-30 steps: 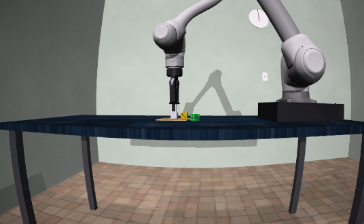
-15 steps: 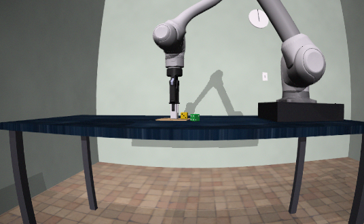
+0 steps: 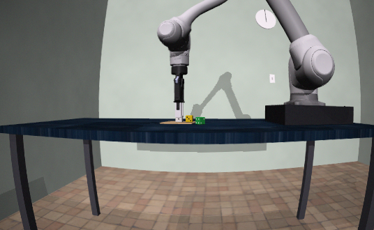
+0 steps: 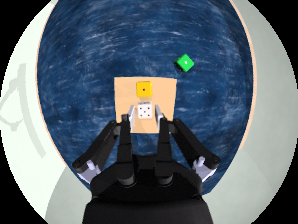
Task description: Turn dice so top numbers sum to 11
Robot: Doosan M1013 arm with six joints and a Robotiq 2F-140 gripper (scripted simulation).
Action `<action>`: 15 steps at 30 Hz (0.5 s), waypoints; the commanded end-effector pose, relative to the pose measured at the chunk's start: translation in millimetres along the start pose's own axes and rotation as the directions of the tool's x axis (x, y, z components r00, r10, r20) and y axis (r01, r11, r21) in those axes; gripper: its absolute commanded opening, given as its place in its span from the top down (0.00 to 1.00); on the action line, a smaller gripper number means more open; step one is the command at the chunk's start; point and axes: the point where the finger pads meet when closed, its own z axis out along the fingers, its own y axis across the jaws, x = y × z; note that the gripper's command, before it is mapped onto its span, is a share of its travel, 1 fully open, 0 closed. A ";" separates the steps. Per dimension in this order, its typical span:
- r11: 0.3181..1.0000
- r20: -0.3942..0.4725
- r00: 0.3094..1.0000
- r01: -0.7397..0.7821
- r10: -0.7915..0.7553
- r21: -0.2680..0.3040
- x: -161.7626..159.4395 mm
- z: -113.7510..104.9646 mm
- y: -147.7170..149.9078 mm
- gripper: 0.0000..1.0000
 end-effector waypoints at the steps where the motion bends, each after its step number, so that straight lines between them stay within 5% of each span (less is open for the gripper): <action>1: 1.000 0.000 1.000 0.000 0.000 0.000 0.0 -19.1 0.1 0.72; 9: 1.000 0.000 1.000 0.000 0.000 0.000 0.0 -59.7 0.0 0.72; 15: 1.000 0.000 1.000 0.000 0.000 0.000 0.0 -69.7 0.0 0.72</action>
